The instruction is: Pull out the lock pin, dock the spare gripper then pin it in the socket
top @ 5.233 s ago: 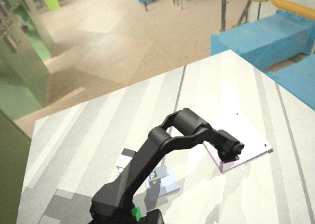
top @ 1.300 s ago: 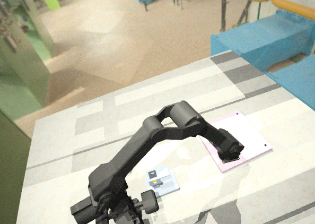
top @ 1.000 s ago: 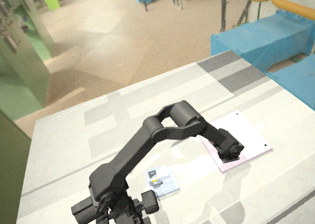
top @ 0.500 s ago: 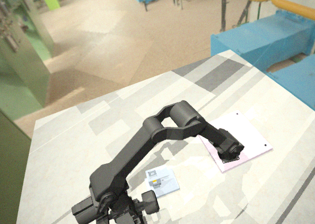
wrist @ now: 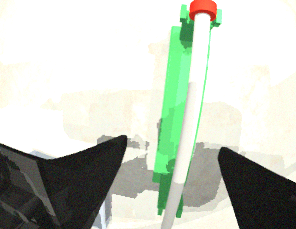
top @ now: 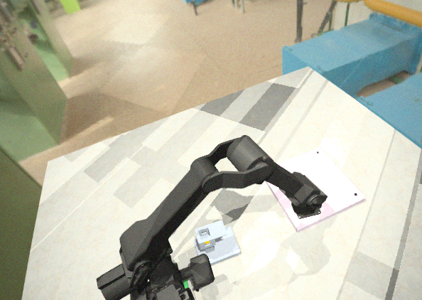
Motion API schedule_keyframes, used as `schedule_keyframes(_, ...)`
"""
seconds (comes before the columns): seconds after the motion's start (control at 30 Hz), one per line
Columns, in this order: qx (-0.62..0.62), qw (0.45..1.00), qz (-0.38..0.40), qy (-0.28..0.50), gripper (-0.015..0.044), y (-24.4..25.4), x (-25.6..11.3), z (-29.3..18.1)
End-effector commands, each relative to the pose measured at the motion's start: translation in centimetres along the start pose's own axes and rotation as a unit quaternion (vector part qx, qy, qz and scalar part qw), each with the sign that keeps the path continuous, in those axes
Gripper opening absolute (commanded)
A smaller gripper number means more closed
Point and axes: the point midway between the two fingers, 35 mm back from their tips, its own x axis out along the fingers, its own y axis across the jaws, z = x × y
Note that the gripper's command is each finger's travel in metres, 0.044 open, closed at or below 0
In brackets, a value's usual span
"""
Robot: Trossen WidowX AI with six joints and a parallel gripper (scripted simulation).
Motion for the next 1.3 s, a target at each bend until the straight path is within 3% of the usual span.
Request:
schedule_keyframes(0.0, 0.000, 1.000, -0.002, 0.000, 0.0440, 0.0, -1.1, 0.1)
schedule_keyframes(1.27, 0.004, 0.999, 0.033, 0.007, 0.0440, 1.2, -8.7, 0.8)
